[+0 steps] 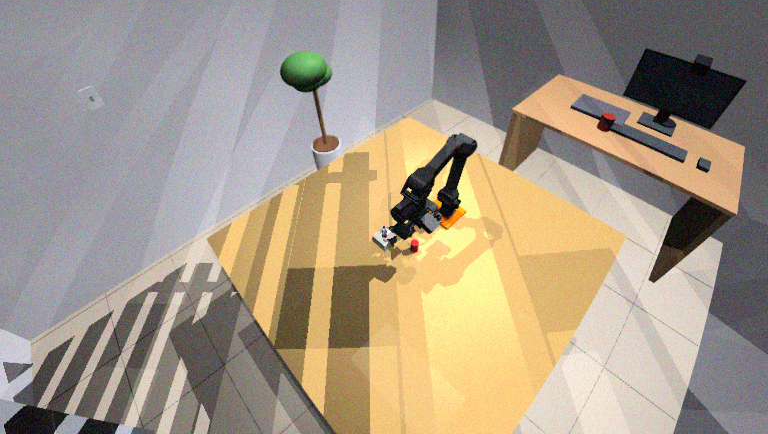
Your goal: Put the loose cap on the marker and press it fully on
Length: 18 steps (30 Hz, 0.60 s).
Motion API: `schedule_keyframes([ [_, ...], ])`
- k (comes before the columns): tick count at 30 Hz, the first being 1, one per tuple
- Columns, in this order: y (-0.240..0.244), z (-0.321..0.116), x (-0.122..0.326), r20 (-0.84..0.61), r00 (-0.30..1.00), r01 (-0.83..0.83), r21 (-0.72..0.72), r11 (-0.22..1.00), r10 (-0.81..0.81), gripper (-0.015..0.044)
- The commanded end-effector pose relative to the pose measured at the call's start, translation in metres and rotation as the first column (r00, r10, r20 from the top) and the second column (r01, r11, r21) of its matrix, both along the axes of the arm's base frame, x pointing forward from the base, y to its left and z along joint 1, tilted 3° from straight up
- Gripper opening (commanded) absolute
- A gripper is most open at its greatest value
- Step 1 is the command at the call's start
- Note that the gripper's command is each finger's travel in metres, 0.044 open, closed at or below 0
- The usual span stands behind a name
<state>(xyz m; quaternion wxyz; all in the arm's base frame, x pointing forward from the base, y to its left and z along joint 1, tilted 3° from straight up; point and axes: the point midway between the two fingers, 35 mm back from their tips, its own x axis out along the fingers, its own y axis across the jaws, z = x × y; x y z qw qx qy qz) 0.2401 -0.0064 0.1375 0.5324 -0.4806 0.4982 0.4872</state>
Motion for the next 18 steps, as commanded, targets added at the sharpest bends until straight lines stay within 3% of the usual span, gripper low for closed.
schedule_keyframes([
  [1,0.002,-0.007,0.001,-0.013,1.0,0.011,0.011,1.0,-0.01,0.0256],
  [4,0.004,-0.032,0.001,-0.013,1.0,0.01,0.011,1.0,-0.01,0.0256],
  [18,0.005,-0.052,0.002,-0.013,1.0,0.01,0.011,1.0,-0.01,0.0256],
])
